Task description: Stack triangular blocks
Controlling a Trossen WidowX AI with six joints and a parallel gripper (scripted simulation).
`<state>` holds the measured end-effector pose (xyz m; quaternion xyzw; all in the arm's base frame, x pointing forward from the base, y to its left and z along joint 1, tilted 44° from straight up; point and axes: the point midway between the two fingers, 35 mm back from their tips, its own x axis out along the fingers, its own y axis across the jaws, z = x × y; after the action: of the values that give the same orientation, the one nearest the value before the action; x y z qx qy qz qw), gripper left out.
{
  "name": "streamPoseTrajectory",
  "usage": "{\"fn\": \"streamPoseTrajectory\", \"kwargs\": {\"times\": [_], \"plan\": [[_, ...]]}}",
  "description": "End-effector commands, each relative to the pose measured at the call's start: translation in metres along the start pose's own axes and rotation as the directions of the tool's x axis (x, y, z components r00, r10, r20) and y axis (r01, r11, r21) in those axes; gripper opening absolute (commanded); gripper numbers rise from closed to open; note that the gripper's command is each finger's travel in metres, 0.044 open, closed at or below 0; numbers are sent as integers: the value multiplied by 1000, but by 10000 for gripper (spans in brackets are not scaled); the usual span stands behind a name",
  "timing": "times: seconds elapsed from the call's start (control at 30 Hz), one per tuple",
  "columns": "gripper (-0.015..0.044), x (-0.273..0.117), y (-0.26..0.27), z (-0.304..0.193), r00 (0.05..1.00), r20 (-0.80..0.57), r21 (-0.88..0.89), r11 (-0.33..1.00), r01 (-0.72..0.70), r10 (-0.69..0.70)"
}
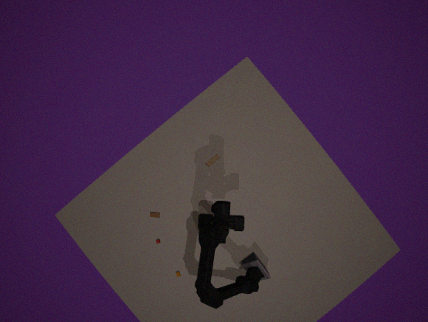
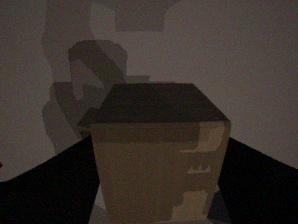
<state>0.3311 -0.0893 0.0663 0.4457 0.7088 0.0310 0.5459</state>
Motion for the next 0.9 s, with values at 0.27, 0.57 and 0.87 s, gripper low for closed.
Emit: {"fn": "streamPoseTrajectory", "kwargs": {"times": [0.27, 0.57, 0.87], "plan": [[0, -3, 18, -19, 1000, -3, -417, 909, -6, 5], [0, -5, 29, -33, 1000, -5, -676, 737, -8, 7], [0, -6, 40, -48, 1000, -7, -870, 493, -10, 9]]}}
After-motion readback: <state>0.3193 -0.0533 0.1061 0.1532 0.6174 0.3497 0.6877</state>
